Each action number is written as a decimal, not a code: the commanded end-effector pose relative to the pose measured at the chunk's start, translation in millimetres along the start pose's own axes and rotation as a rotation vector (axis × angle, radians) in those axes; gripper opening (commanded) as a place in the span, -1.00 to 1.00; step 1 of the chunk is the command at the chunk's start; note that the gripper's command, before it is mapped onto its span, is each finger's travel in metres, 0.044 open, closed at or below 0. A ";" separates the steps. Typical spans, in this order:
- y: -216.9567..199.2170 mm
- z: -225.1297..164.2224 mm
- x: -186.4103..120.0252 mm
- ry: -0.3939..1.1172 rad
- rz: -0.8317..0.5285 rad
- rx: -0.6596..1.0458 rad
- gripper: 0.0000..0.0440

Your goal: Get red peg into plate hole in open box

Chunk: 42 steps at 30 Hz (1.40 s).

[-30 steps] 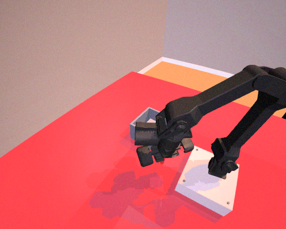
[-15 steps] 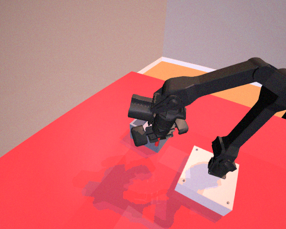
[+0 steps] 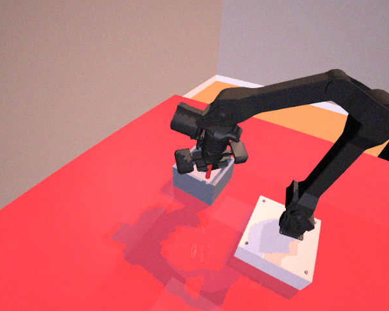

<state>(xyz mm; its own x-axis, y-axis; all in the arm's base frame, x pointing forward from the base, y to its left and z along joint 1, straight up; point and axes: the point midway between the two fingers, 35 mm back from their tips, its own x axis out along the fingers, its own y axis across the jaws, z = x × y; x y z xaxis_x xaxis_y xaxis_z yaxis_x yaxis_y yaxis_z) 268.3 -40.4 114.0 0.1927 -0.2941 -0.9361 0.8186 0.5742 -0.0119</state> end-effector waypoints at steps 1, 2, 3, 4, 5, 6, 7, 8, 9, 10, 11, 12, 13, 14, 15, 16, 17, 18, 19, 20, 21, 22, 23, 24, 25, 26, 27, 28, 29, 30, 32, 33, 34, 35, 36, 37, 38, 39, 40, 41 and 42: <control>-1.3 11.5 4.3 -0.002 0.003 0.021 -1.00; -2.0 15.0 6.1 -0.003 0.003 0.028 -1.00; -2.6 18.4 7.8 -0.004 0.002 0.035 -1.00; -3.3 21.8 9.7 -0.006 0.002 0.043 -1.00; -3.9 25.1 11.6 -0.007 0.002 0.050 -1.00; -4.6 28.4 13.6 -0.007 0.002 0.058 -1.00; -5.2 31.6 15.6 -0.008 0.001 0.065 -1.00; -5.9 34.7 17.7 -0.008 0.001 0.072 -1.00; -6.5 37.7 19.7 -0.009 0.001 0.079 -1.00; -7.1 40.7 21.8 -0.008 0.001 0.086 -1.00; -7.7 43.5 23.9 -0.008 0.001 0.092 -1.00; -8.3 46.1 26.0 -0.007 0.001 0.098 -1.00; -8.9 48.7 28.1 -0.006 0.001 0.104 -1.00; -9.5 51.0 30.2 -0.004 0.001 0.110 -0.99; -10.0 53.2 32.3 -0.002 0.000 0.115 -0.99; -10.5 55.2 34.5 0.000 0.000 0.120 -0.99; -11.0 57.0 36.7 0.003 0.000 0.124 -0.99; -11.5 58.6 39.0 0.006 -0.001 0.128 -0.99; -11.9 60.1 41.4 0.009 -0.001 0.132 -0.99; -12.2 61.3 43.9 0.012 -0.002 0.135 -0.99; -12.4 62.4 46.5 0.016 -0.002 0.138 -0.99; -12.5 63.3 49.2 0.020 -0.003 0.141 -0.99; -12.6 64.1 52.2 0.023 -0.003 0.143 -0.99; -12.6 64.6 55.3 0.027 -0.004 0.145 -0.99; -12.7 64.9 58.5 0.032 -0.006 0.147 -0.99; -12.8 64.9 61.7 0.036 -0.008 0.147 -1.00; -13.0 64.8 64.9 0.041 -0.011 0.147 -1.00; -13.2 64.6 68.2 0.046 -0.014 0.145 -0.99; -13.4 64.3 71.5 0.051 -0.017 0.143 -0.97; -13.7 64.0 74.8 0.055 -0.021 0.139 -0.92; -14.4 63.8 81.0 0.063 -0.028 0.130 -0.73; -14.8 63.9 83.6 0.066 -0.031 0.125 -0.62; -15.1 64.1 85.7 0.069 -0.034 0.120 -0.51; -15.6 64.1 87.6 0.074 -0.038 0.112 -0.42; -16.5 63.8 89.7 0.080 -0.046 0.102 -0.38; -16.2 64.1 91.0 0.085 -0.050 0.096 -0.37; -15.3 65.9 92.2 0.085 -0.053 0.091 -0.36; -14.3 68.6 93.2 0.083 -0.053 0.086 -0.26; -13.3 71.4 94.2 0.080 -0.054 0.082 -0.16; -12.4 74.3 95.1 0.077 -0.054 0.077 -0.04; -11.5 77.2 95.8 0.074 -0.055 0.071 0.07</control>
<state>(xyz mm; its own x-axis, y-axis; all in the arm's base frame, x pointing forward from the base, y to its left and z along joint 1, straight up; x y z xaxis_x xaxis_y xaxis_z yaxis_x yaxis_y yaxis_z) 313.4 -128.7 50.0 0.1053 -0.2545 -0.9613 0.8690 0.4936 -0.0355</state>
